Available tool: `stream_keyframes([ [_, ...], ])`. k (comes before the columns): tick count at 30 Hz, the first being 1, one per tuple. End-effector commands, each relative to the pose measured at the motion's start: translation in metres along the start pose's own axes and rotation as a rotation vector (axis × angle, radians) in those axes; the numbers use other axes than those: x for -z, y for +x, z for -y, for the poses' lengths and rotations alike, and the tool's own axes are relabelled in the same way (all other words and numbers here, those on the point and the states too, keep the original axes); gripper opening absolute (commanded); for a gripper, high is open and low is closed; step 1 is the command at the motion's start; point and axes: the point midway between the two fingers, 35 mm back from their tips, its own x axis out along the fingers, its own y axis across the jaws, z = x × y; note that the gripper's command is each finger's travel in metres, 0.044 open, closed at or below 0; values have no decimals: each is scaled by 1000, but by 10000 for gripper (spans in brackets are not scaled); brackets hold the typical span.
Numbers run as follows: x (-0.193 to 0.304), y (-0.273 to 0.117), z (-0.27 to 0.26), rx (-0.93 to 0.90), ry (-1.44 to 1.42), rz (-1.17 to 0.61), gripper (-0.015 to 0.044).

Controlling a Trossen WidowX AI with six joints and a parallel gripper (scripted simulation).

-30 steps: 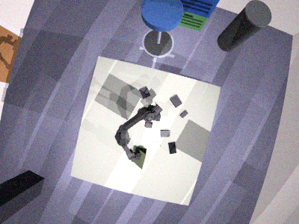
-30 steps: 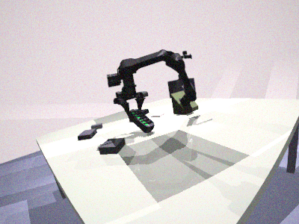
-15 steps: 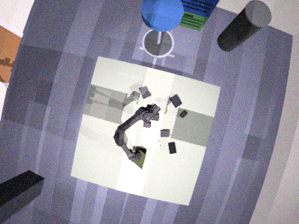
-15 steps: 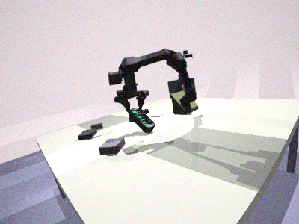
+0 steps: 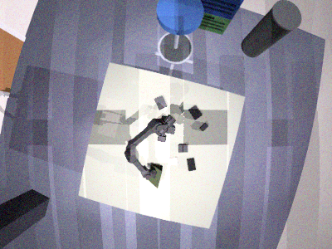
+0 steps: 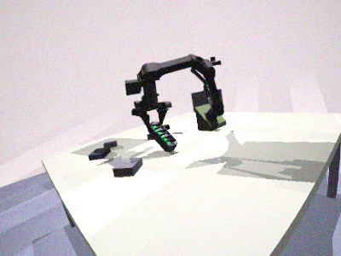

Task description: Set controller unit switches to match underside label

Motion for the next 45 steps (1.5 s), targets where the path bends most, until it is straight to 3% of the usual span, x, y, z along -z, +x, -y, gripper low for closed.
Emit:
stream_keyframes([
  [1, 6, -4, 0, -5, 3, 5, 336],
  [45, 40, -19, 0, -4, 3, 98, 336],
])
